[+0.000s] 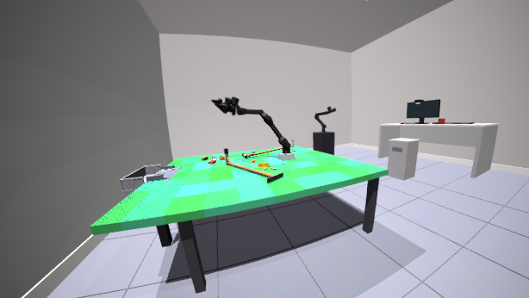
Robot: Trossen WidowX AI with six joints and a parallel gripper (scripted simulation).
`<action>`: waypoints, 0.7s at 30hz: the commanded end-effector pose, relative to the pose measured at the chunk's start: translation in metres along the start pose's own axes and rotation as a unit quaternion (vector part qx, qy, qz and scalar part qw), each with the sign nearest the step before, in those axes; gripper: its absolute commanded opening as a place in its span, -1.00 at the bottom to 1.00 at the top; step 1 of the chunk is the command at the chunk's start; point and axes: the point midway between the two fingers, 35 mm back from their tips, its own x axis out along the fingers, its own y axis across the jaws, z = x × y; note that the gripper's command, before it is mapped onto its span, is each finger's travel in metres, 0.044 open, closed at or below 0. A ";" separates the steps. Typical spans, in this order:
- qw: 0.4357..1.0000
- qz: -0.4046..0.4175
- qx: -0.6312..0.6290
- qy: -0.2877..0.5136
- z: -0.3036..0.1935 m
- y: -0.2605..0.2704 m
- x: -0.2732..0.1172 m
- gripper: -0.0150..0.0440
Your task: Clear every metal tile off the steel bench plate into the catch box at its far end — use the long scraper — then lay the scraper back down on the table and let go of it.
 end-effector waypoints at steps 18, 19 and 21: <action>0.996 -0.069 -0.024 -0.052 0.039 -0.015 0.013 1.00; 0.996 -0.065 -0.017 -0.050 0.042 -0.011 0.015 1.00; 0.997 -0.058 -0.001 -0.044 0.050 -0.001 0.018 1.00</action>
